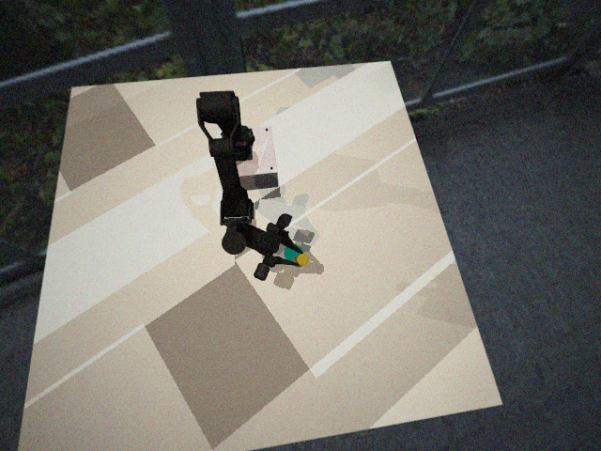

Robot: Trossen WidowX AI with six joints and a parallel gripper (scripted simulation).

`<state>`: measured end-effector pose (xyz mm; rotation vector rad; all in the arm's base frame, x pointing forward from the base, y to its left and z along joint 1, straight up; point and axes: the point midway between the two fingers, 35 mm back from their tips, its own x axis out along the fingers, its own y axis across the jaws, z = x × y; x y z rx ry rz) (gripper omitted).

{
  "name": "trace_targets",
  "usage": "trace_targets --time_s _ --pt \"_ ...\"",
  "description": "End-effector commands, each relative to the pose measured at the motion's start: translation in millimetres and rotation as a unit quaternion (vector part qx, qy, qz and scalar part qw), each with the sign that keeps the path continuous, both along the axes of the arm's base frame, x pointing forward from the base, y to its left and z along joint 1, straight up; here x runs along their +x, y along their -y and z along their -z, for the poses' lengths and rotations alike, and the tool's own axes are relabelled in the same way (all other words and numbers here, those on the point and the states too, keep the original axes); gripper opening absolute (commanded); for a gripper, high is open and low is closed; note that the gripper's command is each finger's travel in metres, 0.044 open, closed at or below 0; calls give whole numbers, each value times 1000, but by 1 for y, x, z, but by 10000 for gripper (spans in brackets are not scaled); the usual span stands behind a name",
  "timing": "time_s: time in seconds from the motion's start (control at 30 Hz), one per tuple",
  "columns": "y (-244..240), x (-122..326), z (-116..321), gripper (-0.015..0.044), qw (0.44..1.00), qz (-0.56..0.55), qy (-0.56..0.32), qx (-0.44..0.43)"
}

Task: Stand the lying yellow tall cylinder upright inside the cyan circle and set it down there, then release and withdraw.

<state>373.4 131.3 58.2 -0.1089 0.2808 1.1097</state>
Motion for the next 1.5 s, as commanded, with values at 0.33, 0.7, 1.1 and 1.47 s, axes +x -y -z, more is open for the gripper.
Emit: trace_targets --time_s 0.33,0.7,1.1,1.47 --pt "5 -14 -3 105 999 -15 15 27" --pt "9 -25 -7 105 998 -28 32 45" --pt "14 -38 -11 105 996 -43 51 61" --pt "18 -51 -15 105 993 -58 69 74"
